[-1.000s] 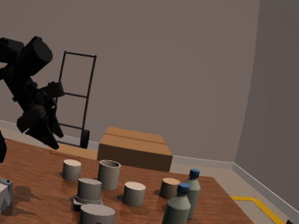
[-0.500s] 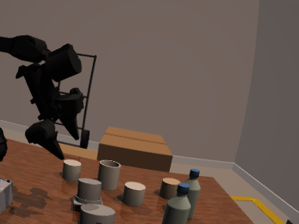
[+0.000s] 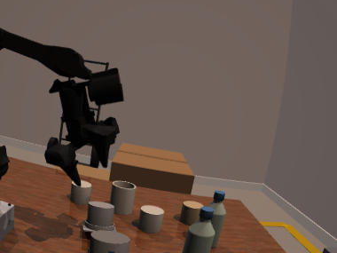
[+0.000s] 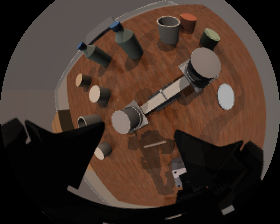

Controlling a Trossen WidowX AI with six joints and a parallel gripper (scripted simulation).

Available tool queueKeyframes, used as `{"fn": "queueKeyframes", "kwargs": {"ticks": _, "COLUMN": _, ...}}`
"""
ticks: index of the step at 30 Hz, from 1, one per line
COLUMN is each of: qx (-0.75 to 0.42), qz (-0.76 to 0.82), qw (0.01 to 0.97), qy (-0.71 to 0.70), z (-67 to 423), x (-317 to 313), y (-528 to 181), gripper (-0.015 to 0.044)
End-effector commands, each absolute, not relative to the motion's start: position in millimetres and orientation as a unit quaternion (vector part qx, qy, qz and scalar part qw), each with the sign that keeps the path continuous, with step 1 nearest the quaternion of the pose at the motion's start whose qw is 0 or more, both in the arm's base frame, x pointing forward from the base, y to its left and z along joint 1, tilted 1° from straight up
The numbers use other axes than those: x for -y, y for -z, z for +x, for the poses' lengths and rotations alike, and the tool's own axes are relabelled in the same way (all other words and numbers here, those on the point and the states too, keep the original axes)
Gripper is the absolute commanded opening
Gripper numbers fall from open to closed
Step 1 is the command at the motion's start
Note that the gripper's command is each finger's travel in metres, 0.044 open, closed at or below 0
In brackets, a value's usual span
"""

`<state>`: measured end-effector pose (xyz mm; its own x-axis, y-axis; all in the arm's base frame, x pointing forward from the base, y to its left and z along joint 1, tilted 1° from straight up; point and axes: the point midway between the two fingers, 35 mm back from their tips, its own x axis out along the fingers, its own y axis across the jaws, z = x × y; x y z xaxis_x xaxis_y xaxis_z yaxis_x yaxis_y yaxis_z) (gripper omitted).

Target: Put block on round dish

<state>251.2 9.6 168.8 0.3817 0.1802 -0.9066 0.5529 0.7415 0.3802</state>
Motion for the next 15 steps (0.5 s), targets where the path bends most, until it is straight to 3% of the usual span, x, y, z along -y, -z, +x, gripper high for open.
{"fn": "queueKeyframes", "kwargs": {"ticks": 1, "qx": -0.555, "qz": 0.364, "qw": 0.731, "qy": 0.158, "z": 257.9, "x": -18.4, "y": -162.4, "gripper": 0.0440}}
{"fn": "queueKeyframes", "kwargs": {"ticks": 15, "qx": -0.559, "qz": 0.454, "qw": 0.611, "qy": 0.328, "z": 282.8, "x": -61.1, "y": -132.1, "gripper": 0.0440}}
